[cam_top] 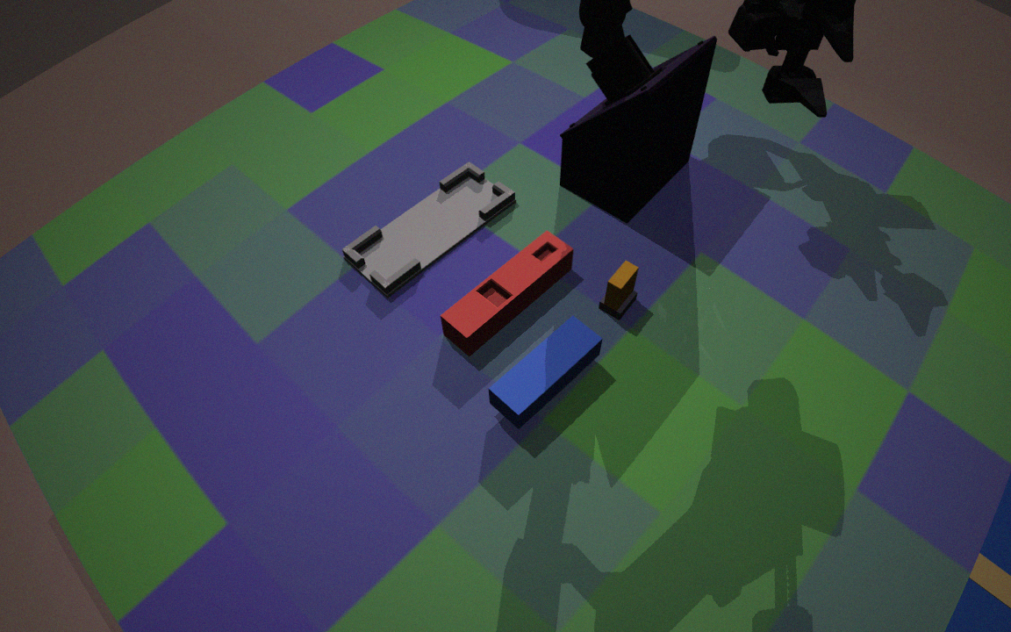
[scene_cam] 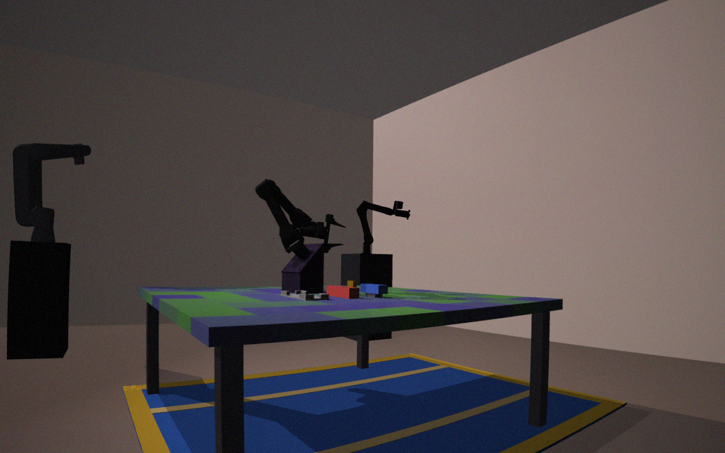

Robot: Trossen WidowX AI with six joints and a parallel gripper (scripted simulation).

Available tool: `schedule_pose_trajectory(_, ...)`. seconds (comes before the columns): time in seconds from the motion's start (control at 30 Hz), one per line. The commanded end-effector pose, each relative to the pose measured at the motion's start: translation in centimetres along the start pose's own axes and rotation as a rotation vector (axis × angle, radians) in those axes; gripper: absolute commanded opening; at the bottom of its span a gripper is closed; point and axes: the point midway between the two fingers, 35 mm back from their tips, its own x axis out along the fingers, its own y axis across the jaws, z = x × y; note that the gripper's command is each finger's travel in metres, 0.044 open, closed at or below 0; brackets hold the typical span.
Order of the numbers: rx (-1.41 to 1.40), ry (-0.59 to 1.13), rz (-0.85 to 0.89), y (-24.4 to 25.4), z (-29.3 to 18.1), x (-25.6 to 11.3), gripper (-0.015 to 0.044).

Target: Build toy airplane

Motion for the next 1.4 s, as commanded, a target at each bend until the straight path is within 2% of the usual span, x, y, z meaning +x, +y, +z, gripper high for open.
schedule_pose_trajectory(0.0,0.0,0.0,0.0,0.0,0.0,0.0,0.0426)
schedule_pose_trajectory(0.1,-0.041,-0.044,-0.04,0.7,0.8,1.0,0.044)
schedule_pose_trajectory(0.37,-0.239,-0.211,-0.319,3.1,6.7,6.4,0.044)
schedule_pose_trajectory(0.67,-0.355,-0.245,-0.629,3.3,13.7,10.3,0.044)
schedule_pose_trajectory(1.03,-0.461,-0.102,-1.014,0.6,24.4,13.2,0.044)
schedule_pose_trajectory(1.37,-0.532,0.201,-1.307,-5.0,34.1,11.8,0.044)
